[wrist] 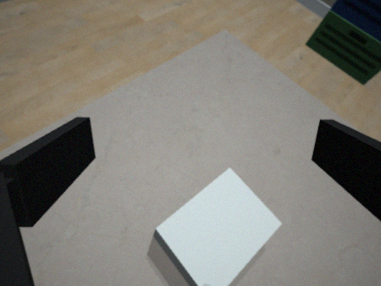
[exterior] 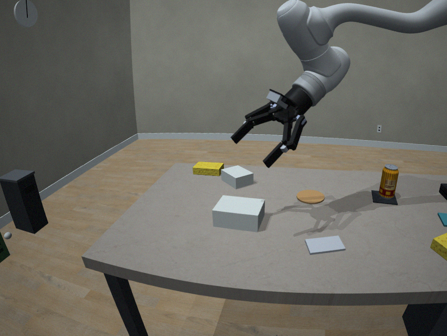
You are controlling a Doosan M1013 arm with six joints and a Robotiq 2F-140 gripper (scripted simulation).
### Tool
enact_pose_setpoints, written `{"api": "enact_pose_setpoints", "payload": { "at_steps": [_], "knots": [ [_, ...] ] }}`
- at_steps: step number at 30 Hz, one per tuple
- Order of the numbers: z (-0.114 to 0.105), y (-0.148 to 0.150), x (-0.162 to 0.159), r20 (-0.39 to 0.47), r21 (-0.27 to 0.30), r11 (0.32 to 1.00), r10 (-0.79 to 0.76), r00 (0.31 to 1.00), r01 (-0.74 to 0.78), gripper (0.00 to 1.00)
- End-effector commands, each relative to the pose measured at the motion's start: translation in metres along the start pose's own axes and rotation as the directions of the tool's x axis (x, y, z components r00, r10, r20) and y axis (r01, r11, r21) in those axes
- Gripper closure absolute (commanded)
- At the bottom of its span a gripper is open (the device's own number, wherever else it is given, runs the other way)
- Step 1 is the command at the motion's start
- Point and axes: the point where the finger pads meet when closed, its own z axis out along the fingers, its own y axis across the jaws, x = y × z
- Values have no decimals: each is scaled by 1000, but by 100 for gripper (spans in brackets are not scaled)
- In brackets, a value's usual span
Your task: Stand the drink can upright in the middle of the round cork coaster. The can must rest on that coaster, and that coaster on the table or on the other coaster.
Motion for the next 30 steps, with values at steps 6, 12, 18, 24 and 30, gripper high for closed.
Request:
{"api": "enact_pose_setpoints", "payload": {
  "at_steps": [6,12,18,24,30],
  "knots": [
    [-9,-3,-5,11,8,1000,16,1000,-16,0],
    [-80,-33,-68,167,56,980,181,969,-192,0],
    [-128,-53,-117,354,-10,924,360,863,-381,0],
    [-189,-74,-176,477,-168,841,526,704,-515,0],
    [-250,-95,-230,552,-351,738,661,509,-576,0]
  ]
}}
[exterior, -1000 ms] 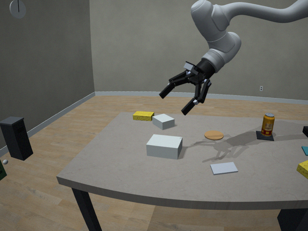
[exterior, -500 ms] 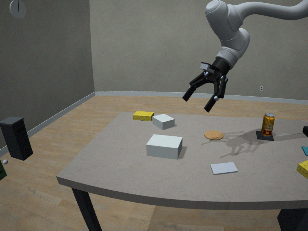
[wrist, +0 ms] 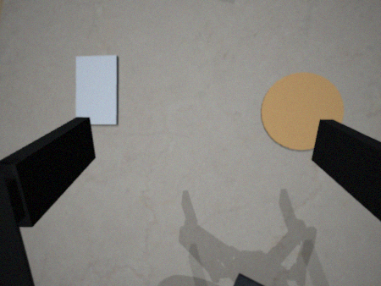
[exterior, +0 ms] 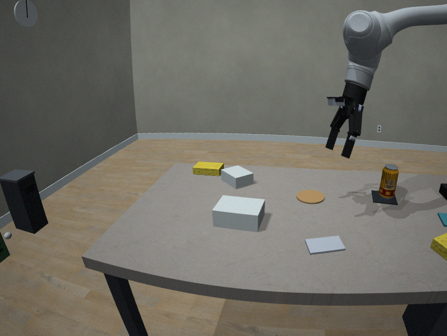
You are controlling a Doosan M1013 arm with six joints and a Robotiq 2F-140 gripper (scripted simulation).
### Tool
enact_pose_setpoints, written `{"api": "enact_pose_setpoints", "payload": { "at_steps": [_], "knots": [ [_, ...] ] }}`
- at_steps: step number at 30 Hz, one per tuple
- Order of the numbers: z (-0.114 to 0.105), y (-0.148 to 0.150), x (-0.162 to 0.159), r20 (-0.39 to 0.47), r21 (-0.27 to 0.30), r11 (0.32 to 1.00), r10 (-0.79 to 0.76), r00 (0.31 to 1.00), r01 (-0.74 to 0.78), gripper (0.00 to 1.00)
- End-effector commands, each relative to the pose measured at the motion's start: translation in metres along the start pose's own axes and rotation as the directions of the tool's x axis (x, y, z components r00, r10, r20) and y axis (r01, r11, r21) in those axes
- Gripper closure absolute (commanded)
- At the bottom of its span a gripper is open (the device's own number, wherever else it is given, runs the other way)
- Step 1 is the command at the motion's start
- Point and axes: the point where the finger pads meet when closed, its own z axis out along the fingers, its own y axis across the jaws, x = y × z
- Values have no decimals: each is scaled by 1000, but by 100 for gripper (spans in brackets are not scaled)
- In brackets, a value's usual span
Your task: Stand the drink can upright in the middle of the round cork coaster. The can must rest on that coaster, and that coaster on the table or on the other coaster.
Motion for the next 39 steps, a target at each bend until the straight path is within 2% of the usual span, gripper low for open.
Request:
{"api": "enact_pose_setpoints", "payload": {
  "at_steps": [1,4,6,7,9,15,23,25,28,29,31,39],
  "knots": [
    [-21,17,-64,177,-129,979,178,968,-156,0],
    [-34,29,-103,257,-205,952,276,926,-227,0],
    [-34,29,-103,257,-205,952,276,926,-227,0],
    [-48,41,-143,281,-230,942,304,910,-244,0],
    [-56,47,-163,281,-230,942,304,910,-244,0],
    [-85,67,-261,281,-230,942,304,910,-244,0],
    [-84,68,-261,281,-230,942,304,910,-244,0],
    [-64,71,-268,281,-230,942,304,910,-244,0],
    [-10,79,-287,281,-230,942,304,910,-244,0],
    [1,81,-292,281,-230,942,304,910,-244,0],
    [8,82,-295,281,-230,942,304,910,-244,0],
    [8,82,-295,281,-230,942,304,910,-244,0]
  ]
}}
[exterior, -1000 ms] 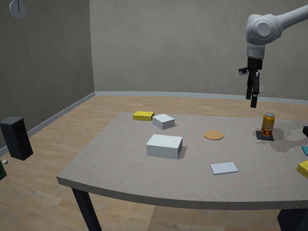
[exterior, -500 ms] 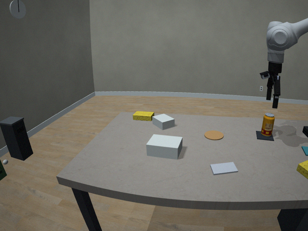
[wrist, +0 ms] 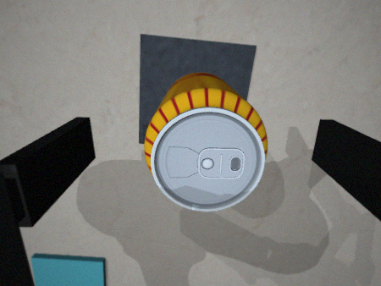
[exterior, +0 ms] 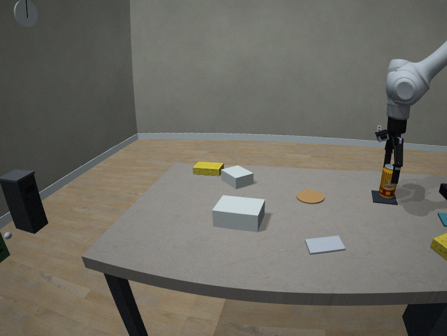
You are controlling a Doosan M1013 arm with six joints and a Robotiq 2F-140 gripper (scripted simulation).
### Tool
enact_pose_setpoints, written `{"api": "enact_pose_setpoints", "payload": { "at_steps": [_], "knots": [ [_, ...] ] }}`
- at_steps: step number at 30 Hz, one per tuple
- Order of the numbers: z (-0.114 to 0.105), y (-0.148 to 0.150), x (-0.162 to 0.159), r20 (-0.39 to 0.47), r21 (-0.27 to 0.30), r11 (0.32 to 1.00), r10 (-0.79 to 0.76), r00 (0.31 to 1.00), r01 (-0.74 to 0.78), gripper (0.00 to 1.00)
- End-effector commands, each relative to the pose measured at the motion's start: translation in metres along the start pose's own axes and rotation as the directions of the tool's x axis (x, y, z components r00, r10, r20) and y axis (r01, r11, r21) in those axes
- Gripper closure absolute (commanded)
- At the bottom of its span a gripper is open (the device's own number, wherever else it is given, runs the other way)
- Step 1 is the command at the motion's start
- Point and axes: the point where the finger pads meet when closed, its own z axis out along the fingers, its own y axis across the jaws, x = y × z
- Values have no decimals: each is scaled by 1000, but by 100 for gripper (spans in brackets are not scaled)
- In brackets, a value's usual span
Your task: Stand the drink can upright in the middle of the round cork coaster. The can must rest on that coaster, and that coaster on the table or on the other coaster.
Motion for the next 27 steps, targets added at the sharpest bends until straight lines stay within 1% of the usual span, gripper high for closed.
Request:
{"api": "enact_pose_setpoints", "payload": {
  "at_steps": [1,3,4,27],
  "knots": [
    [0,0,0,-1,0,1000,0,1000,0,0],
    [0,0,0,-1,0,1000,0,1000,0,0],
    [0,0,0,-1,0,1000,0,1000,0,90],
    [0,0,0,-1,0,1000,0,1000,0,90]
  ]
}}
